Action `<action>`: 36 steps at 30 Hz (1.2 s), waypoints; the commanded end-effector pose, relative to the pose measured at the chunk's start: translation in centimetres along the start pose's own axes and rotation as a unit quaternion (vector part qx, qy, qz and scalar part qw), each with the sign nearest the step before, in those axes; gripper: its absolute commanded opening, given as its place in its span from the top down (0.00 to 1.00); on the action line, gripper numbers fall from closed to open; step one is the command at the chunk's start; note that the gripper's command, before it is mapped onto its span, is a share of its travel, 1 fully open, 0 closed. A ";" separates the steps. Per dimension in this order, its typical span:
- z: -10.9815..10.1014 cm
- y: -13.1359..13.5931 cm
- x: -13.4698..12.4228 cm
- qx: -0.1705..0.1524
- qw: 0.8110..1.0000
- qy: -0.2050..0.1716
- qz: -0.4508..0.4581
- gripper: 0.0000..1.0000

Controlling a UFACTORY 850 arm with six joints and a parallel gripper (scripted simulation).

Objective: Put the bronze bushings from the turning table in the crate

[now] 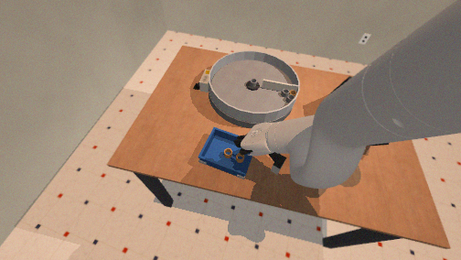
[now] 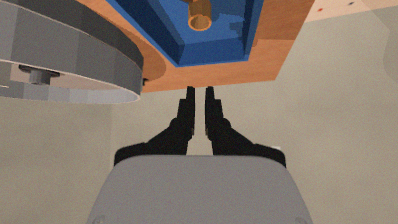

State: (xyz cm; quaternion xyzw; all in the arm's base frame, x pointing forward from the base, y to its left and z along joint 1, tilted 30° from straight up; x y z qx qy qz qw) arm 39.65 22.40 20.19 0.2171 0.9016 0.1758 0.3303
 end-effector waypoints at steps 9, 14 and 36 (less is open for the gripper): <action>0.0 -0.1 0.0 0.000 1.000 -0.001 0.000 0.87; 0.0 -3.7 0.2 0.000 1.000 -0.001 0.000 0.87; -0.1 -20.8 1.4 0.001 1.000 0.000 -0.002 0.87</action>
Point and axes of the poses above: the point where the finger pads meet when closed, its own z axis out along the fingers, its own y axis across the jaws, x = y × z, the point moved 5 cm from there along -z, back along the fingers, and after that the axes turned 4 degrees about -z, right-handed, at the moved point
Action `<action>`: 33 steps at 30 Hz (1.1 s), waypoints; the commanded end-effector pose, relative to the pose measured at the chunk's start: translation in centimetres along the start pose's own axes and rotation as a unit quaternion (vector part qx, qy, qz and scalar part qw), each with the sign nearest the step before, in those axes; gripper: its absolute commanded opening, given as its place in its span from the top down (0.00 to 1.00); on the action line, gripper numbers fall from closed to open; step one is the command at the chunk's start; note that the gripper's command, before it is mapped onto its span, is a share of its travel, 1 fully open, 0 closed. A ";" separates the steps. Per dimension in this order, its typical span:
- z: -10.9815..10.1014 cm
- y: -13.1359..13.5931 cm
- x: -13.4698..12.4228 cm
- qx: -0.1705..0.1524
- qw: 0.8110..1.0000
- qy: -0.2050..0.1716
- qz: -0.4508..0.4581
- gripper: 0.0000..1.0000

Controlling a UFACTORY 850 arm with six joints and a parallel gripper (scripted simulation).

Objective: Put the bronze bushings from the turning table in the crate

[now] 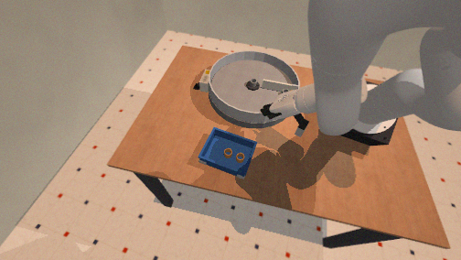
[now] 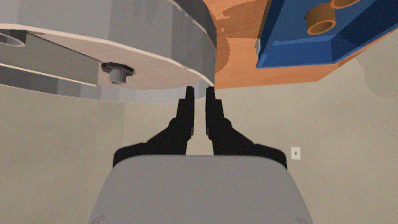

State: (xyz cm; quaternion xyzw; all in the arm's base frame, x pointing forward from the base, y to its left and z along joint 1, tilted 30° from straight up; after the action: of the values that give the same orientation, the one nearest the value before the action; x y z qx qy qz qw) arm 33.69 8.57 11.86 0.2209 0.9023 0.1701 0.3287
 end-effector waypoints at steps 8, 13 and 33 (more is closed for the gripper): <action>0.3 -9.8 0.4 -0.006 1.000 0.001 -0.003 0.87; 0.4 -12.9 0.6 -0.006 1.000 0.001 -0.002 0.87; 0.3 -20.9 1.3 -0.007 1.000 0.000 -0.002 0.87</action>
State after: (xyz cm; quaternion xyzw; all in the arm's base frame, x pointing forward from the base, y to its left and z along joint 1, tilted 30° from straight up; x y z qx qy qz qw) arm 27.07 -8.20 1.60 0.2183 0.9017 0.1735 0.3305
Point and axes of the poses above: the point where the finger pads meet when closed, its own z axis out along the fingers, its own y axis across the jaws, x = y × z, the point moved 5 cm from there along -z, back along the fingers, and after that the axes turned 4 degrees about -z, right-handed, at the moved point
